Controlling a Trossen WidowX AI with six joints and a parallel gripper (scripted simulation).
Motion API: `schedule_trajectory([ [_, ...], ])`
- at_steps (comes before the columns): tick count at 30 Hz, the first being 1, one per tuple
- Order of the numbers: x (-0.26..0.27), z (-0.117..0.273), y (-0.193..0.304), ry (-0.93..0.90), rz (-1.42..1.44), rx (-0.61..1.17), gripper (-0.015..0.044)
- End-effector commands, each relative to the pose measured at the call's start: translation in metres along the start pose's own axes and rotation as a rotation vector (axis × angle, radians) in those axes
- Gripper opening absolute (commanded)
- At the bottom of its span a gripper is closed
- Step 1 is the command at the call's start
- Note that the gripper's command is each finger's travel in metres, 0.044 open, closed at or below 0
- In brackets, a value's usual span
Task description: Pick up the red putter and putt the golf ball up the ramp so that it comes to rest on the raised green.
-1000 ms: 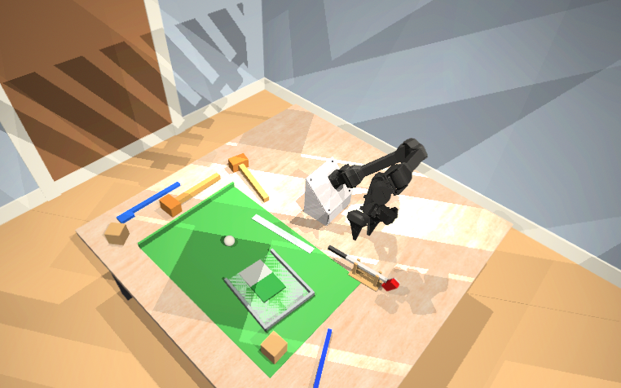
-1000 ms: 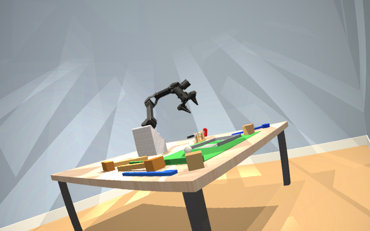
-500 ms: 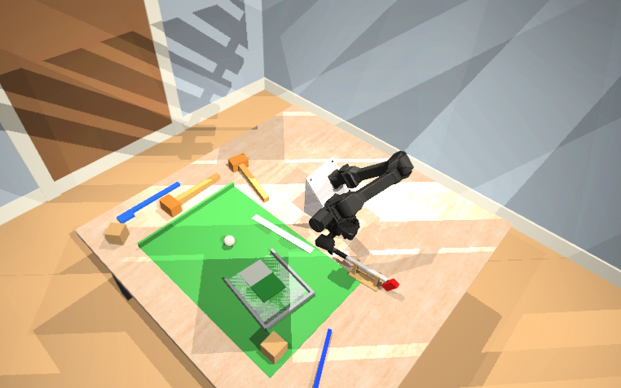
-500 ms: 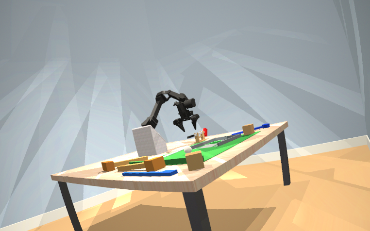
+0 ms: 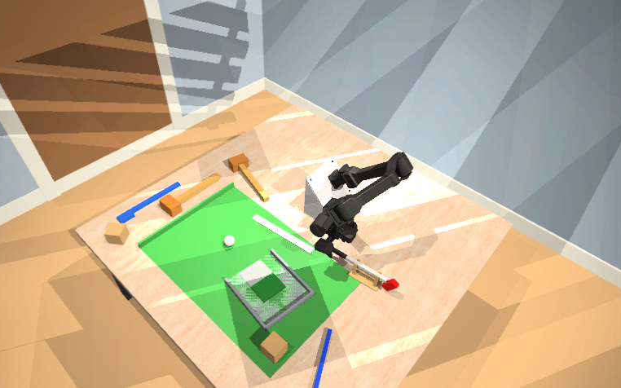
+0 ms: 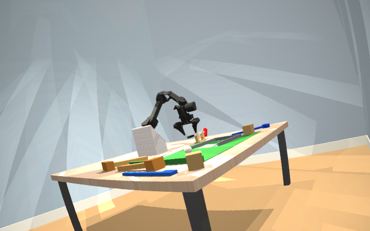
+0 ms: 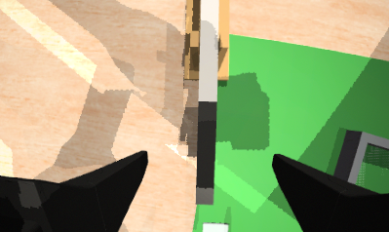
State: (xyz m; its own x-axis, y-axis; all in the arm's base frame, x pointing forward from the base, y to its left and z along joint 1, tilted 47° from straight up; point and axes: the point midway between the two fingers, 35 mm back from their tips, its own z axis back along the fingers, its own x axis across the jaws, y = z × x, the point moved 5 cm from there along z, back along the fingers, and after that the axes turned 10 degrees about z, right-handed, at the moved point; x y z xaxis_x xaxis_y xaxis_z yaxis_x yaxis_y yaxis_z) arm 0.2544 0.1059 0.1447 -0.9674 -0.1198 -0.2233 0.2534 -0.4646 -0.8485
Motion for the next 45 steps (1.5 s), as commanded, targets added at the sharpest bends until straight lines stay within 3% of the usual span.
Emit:
schedule_trajectory([
  [1,0.002,-0.007,0.003,-0.005,-0.013,-0.006,0.044],
  [36,0.005,-0.048,0.013,-0.004,-0.013,-0.009,0.044],
  [45,0.003,-0.046,0.01,-0.001,0.0,-0.016,0.0204],
])
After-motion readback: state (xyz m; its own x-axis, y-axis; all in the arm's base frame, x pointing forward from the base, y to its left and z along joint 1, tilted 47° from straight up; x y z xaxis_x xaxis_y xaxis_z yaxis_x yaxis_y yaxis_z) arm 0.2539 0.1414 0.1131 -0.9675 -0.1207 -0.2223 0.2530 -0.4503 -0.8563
